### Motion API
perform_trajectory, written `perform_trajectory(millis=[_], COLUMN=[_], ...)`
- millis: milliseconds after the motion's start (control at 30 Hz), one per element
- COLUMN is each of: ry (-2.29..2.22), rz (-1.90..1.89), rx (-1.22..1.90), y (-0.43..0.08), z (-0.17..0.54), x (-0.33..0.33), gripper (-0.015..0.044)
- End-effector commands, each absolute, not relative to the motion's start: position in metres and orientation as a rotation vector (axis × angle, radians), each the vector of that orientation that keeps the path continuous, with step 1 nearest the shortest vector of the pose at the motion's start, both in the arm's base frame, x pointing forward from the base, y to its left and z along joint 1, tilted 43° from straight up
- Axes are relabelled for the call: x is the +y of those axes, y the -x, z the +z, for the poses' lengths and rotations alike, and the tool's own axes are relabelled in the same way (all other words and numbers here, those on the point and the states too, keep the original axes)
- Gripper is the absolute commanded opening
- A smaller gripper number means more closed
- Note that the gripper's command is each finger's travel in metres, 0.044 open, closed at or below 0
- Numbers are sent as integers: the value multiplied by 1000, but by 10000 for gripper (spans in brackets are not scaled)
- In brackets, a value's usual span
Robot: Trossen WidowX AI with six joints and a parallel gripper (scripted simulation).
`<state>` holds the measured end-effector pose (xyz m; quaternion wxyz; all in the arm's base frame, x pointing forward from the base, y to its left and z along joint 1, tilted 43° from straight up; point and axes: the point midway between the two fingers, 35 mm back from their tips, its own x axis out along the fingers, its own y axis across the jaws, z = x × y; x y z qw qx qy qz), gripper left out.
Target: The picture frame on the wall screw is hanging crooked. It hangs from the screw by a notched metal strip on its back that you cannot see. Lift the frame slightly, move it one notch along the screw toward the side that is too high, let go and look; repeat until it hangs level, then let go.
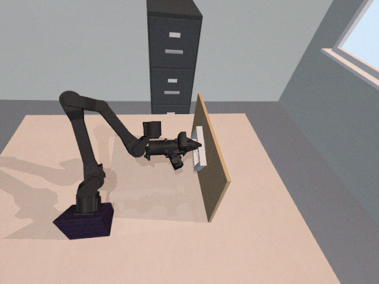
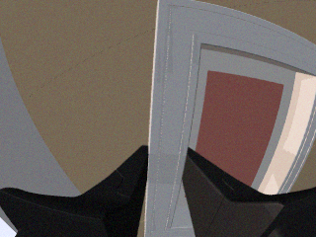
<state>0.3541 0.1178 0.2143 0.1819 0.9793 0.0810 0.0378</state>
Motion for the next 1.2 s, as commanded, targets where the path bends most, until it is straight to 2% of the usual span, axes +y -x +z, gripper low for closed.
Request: perform_trajectory(millis=[0,1167], ry=[-2759,-2548], rz=[108,123], rx=[229,204], y=[-354,-354], z=[214,215], x=[118,117], gripper=[0,0])
